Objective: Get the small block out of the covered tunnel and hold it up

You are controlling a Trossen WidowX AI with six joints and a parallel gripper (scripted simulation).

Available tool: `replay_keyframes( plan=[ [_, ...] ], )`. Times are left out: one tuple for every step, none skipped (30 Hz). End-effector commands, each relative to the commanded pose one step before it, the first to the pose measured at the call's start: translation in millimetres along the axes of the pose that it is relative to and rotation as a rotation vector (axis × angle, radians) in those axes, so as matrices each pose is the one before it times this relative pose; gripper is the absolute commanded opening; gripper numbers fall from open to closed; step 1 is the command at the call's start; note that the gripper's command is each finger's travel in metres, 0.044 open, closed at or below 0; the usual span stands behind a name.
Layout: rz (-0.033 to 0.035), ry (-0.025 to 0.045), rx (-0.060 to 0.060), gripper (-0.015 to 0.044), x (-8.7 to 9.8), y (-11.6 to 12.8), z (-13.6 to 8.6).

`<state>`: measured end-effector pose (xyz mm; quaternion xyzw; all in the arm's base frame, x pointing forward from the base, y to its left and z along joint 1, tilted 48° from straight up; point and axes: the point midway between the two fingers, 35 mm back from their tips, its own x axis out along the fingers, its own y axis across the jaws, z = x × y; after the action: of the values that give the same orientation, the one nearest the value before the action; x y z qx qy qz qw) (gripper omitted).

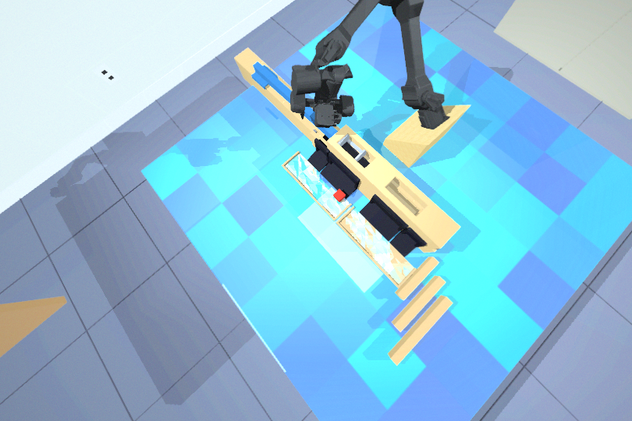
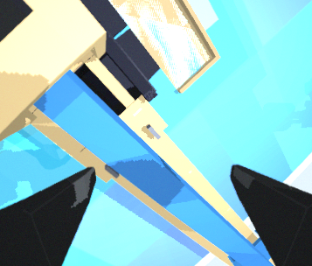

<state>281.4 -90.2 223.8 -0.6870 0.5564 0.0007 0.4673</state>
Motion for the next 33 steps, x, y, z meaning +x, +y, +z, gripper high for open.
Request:
replay_keyframes(
  plan=[
    [0.03696,0.04318,-0.6950,0.0440,3.42,1.46,-8.33],
    [0.00000,0.00000,0.0000,0.0440,0.00,0.00,0.00],
    [0.00000,0.00000,0.0000,0.0440,0.00,0.00,0.00],
    [0.00000,0.00000,0.0000,0.0440,0.00,0.00,0.00],
    [0.00000,0.00000,0.0000,0.0440,0.00,0.00,0.00],
    [0.00000,0.00000,0.0000,0.0440,0.00,0.00,0.00],
    [0.00000,0.00000,0.0000,0.0440,0.00,0.00,0.00],
    [0.00000,0.00000,0.0000,0.0440,0.00,0.00,0.00],
    [0.00000,0.00000,0.0000,0.0440,0.00,0.00,0.00],
    [0.00000,0.00000,0.0000,0.0440,0.00,0.00,0.00],
    [0.00000,0.00000,0.0000,0.0440,0.00,0.00,0.00],
    [0.00000,0.00000,0.0000,0.0440,0.00,0.00,0.00],
    [0.00000,0.00000,0.0000,0.0440,0.00,0.00,0.00],
    [0.00000,0.00000,0.0000,0.0440,0.00,0.00,0.00],
    [0.00000,0.00000,0.0000,0.0440,0.00,0.00,0.00],
    [0.00000,0.00000,0.0000,0.0440,0.00,0.00,0.00],
    [0.00000,0.00000,0.0000,0.0440,0.00,0.00,0.00],
    [0.00000,0.00000,0.0000,0.0440,0.00,0.00,0.00],
    [0.00003,-0.00006,0.0000,0.0440,0.26,0.03,0.06],
    [0.00005,-0.00012,0.0000,0.0440,0.52,0.05,0.12],
    [0.00008,-0.00017,0.0001,0.0440,0.76,0.08,0.18],
    [0.00009,-0.00021,0.0001,0.0440,1.00,0.11,0.23],
    [0.00010,-0.00024,0.0001,0.0440,1.24,0.14,0.28],
    [0.00011,-0.00026,0.0001,0.0440,1.45,0.17,0.33],
    [0.00010,-0.00024,0.0001,0.0440,1.56,0.19,0.34],
    [0.00008,-0.00021,0.0001,0.0440,1.57,0.21,0.34],
    [0.00007,-0.00017,0.0001,0.0440,1.57,0.22,0.33],
    [0.00005,-0.00013,0.0001,0.0440,1.57,0.23,0.32],
    [0.00003,-0.00009,0.0001,0.0440,1.57,0.24,0.31],
    [0.00002,-0.00005,0.0001,0.0440,1.56,0.25,0.31],
    [0.00000,-0.00001,0.0001,0.0440,1.56,0.26,0.30],
    [-0.00001,0.00003,0.0000,0.0440,1.56,0.27,0.29],
    [-0.00003,0.00007,0.0000,0.0440,1.55,0.28,0.28]
  ],
)
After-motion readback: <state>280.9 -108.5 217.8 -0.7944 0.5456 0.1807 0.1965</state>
